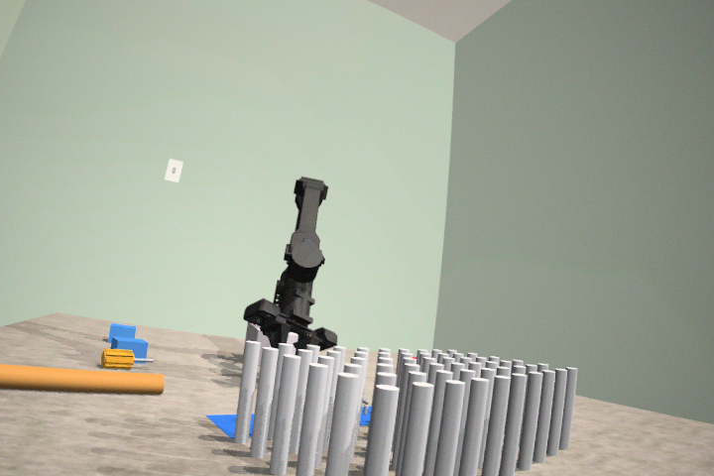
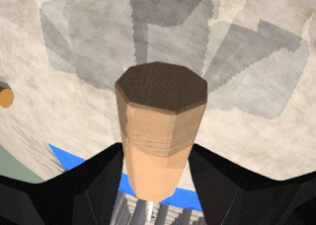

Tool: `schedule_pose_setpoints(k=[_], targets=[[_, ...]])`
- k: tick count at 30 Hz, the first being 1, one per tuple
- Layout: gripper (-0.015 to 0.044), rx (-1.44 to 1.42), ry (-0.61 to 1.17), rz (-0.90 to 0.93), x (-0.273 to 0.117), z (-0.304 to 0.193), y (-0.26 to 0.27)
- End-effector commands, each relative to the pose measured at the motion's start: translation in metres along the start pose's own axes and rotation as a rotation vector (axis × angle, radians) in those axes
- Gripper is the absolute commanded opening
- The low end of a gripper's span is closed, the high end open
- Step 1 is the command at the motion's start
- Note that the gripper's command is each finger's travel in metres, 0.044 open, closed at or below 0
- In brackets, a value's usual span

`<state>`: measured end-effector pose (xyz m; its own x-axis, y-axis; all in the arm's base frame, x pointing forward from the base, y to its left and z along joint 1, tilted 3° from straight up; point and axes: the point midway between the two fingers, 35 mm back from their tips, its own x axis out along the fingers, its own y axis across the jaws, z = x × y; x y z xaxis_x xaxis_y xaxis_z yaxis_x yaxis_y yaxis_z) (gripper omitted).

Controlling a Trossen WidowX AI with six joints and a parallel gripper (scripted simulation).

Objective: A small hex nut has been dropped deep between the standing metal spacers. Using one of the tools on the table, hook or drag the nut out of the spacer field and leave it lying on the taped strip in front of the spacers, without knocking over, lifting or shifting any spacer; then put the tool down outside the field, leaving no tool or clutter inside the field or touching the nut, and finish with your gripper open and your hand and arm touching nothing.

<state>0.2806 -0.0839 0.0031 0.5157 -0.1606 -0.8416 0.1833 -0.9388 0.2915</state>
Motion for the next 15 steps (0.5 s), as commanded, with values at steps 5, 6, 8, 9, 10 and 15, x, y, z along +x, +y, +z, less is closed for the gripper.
schedule_pose_setpoints(k=[5, 6, 8, 9, 10, 15], targets=[[0.0000, 0.004, 0.009, 0.007, 0.0015, -0.0096, 0.0028], [0.0000, 0.004, 0.009, 0.007, 0.0017, -0.0103, 0.0028], [0.0000, 0.005, 0.009, 0.007, 0.0023, -0.0116, 0.0028], [0.0000, 0.005, 0.009, 0.007, 0.0025, -0.0123, 0.0029], [0.0000, 0.005, 0.009, 0.007, 0.0028, -0.0130, 0.0029], [0.0000, 0.005, 0.009, 0.007, 0.0041, -0.0163, 0.0029]])
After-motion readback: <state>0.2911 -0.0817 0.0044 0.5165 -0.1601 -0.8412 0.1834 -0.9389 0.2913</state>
